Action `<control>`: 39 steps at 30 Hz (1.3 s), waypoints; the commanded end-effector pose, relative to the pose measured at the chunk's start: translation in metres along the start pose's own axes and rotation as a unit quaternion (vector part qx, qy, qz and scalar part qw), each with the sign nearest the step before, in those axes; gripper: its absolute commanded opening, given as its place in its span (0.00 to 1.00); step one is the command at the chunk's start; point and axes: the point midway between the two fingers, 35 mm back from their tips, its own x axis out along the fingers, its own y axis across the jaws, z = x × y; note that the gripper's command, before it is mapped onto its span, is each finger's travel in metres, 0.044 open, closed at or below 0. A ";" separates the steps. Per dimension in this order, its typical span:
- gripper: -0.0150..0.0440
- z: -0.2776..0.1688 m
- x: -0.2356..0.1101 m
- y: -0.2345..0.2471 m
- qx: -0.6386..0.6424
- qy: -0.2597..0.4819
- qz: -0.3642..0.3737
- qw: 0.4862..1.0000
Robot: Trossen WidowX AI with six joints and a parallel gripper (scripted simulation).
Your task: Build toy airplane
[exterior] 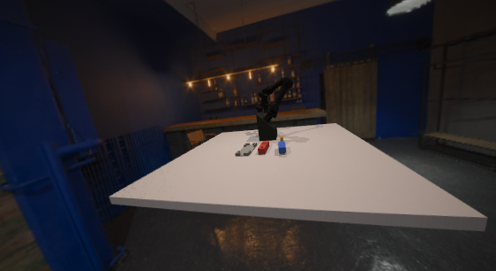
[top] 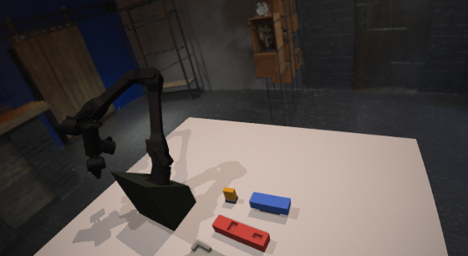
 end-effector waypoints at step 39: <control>1.00 0.093 -0.122 -0.456 -0.940 0.203 0.061 -0.269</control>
